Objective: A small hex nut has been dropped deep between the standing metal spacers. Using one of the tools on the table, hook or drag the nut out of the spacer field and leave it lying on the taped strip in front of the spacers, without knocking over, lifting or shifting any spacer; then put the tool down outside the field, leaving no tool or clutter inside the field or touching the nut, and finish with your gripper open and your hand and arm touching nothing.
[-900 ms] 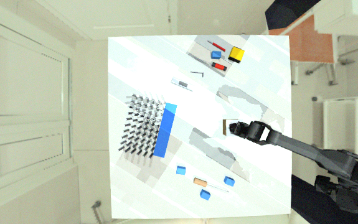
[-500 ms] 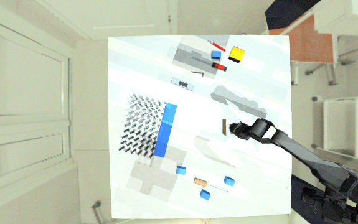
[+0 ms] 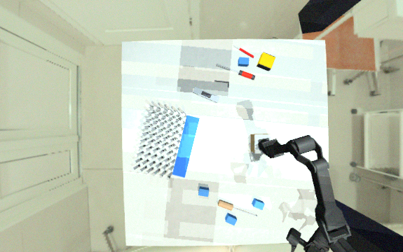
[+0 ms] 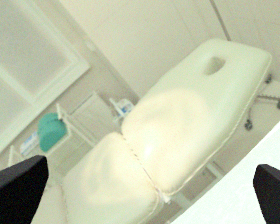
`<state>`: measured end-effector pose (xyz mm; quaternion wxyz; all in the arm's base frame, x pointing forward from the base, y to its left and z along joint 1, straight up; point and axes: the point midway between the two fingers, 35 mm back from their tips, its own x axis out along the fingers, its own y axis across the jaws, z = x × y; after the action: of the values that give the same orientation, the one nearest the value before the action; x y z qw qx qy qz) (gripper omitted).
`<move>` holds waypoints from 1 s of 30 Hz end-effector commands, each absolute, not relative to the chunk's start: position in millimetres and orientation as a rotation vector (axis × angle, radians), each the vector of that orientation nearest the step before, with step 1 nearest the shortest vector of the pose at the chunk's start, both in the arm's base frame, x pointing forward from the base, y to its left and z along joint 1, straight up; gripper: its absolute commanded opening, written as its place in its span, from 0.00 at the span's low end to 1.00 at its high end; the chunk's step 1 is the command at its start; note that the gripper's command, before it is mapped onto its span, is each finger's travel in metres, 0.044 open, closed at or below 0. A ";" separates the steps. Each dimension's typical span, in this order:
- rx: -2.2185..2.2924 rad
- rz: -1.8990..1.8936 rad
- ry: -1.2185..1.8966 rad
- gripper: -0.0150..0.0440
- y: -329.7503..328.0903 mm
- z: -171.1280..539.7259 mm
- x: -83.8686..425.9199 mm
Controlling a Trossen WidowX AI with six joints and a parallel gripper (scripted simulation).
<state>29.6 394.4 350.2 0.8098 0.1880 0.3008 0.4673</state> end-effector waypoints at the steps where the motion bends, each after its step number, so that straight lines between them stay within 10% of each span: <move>1: 0.380 0.871 0.577 1.00 392.7 327.0 100.1; 30: 0.020 0.096 0.369 1.00 116.0 156.8 396.8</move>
<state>383.3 168.7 177.0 0.9774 0.0372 0.1855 0.0940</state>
